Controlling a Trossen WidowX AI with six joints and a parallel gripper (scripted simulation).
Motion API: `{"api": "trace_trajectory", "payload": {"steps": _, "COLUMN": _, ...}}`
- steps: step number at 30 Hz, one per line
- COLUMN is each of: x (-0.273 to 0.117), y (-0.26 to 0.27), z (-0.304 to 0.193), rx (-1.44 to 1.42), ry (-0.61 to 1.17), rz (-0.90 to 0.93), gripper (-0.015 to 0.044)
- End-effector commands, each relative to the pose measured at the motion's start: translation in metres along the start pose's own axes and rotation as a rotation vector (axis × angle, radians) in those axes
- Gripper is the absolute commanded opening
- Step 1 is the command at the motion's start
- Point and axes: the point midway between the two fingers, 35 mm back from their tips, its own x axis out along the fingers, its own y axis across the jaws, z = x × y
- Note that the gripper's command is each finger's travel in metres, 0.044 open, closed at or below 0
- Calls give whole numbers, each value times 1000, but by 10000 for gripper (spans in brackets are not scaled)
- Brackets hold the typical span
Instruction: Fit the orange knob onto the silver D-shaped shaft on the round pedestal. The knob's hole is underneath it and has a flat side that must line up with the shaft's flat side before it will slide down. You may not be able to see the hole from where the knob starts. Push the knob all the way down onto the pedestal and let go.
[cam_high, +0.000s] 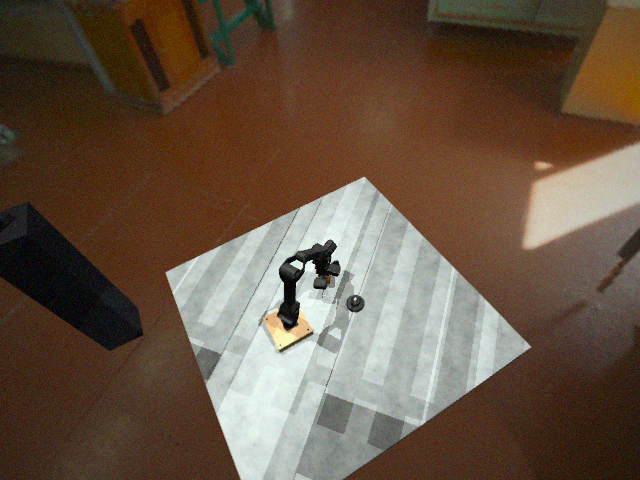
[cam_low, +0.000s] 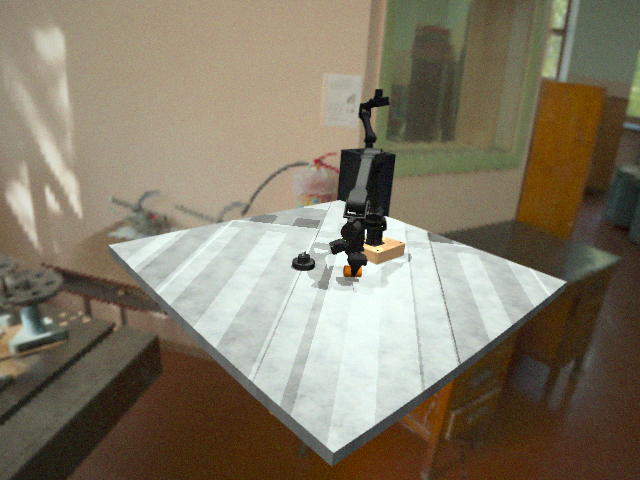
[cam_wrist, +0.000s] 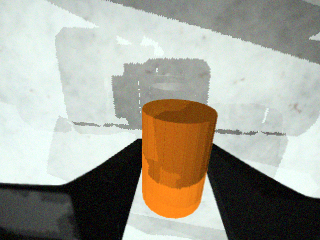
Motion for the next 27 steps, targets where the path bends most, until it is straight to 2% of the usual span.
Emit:
{"api": "trace_trajectory", "payload": {"steps": 1, "x": 0, "y": 0, "z": 0, "rx": -131, "ry": 3, "rz": 1, "gripper": 179}}
{"api": "trace_trajectory", "payload": {"steps": 8, "x": 0, "y": 0, "z": 0, "rx": -361, "ry": 3, "rz": 1, "gripper": 179}}
{"api": "trace_trajectory", "payload": {"steps": 16, "x": 0, "y": 0, "z": 0, "rx": -406, "ry": 3, "rz": 1, "gripper": 179}}
{"api": "trace_trajectory", "payload": {"steps": 27, "x": 0, "y": 0, "z": 0, "rx": -784, "ry": 3, "rz": 2, "gripper": 179}}
